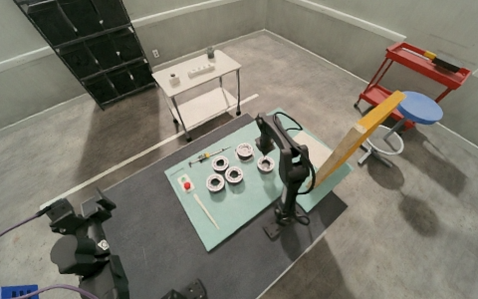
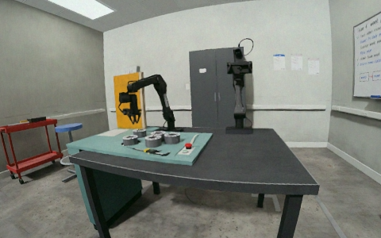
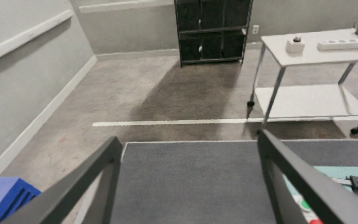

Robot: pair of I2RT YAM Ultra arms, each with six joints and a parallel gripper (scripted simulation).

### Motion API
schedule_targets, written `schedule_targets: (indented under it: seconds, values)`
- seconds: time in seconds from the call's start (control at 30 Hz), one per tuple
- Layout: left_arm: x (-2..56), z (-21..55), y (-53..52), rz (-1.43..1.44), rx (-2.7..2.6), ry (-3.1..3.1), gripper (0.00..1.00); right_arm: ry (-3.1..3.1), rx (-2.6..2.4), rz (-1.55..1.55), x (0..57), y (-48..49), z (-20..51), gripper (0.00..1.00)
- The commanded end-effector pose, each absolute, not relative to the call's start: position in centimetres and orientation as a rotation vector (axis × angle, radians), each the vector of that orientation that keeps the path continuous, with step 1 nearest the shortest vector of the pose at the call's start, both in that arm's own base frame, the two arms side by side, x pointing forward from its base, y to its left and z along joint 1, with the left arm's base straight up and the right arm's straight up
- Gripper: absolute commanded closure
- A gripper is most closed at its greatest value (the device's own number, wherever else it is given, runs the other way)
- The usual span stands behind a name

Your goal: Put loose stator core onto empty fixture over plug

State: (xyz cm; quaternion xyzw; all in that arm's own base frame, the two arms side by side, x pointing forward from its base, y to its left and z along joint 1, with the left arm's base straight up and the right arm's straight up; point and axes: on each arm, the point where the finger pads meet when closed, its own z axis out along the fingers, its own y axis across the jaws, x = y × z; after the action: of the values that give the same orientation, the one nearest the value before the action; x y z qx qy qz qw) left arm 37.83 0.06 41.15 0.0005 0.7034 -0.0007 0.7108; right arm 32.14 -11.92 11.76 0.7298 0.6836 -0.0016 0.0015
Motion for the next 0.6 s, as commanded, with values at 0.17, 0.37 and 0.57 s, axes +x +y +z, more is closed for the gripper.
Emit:
schedule_targets:
  seconds: [0.17,0.37,0.57]
  values:
    - [37.1,44.3,0.0,-0.008,-0.002,1.478,0.00,2.238,1.671,0.188,37.7,-10.8,15.9,0.61]
    - [37.1,44.3,0.0,-0.008,-0.002,1.478,0.00,2.229,1.311,0.221,39.7,-9.7,18.8,0.61]
    - [37.1,44.3,0.0,-0.008,-0.002,1.478,0.00,2.156,0.971,0.225,41.8,-7.6,24.3,0.61]
